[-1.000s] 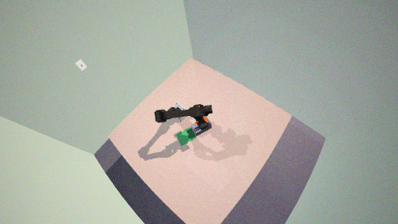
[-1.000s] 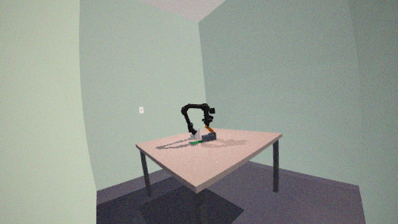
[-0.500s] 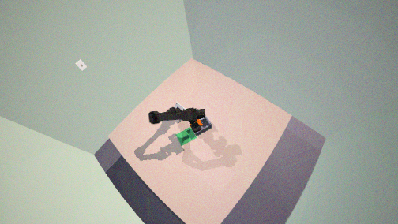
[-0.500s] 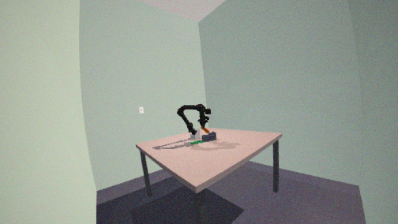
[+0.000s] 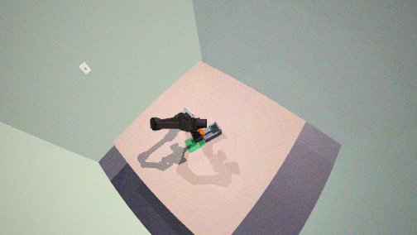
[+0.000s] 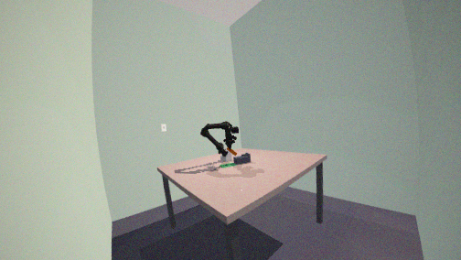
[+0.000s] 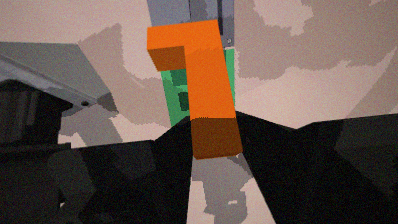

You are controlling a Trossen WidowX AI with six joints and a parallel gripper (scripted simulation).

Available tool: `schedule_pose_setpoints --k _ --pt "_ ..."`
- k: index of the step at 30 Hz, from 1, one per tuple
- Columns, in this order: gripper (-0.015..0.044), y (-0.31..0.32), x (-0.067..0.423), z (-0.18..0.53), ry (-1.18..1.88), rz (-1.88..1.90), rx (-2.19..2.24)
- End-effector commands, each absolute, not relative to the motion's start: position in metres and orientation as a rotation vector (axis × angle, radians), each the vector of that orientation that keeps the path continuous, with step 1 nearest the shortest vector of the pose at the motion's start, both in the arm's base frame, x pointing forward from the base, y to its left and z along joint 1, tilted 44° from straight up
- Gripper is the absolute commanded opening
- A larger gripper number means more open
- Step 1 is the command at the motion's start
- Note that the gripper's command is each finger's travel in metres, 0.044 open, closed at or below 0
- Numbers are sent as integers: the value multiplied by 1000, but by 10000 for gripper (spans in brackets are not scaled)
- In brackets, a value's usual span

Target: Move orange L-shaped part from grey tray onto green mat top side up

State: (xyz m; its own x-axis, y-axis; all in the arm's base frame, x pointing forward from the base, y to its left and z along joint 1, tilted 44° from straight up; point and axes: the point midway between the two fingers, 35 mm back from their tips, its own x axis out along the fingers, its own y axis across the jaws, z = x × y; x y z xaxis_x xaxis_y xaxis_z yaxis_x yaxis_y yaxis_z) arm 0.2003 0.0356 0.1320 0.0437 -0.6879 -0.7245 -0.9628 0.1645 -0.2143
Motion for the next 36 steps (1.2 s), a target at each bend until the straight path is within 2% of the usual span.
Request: schedule_pose_setpoints --k 1,15,36 --pt "0 25 195 142 1698 478 -1594" --pt "0 -3 179 167 1614 503 -1599" --pt "0 -20 182 147 1689 477 -1595"
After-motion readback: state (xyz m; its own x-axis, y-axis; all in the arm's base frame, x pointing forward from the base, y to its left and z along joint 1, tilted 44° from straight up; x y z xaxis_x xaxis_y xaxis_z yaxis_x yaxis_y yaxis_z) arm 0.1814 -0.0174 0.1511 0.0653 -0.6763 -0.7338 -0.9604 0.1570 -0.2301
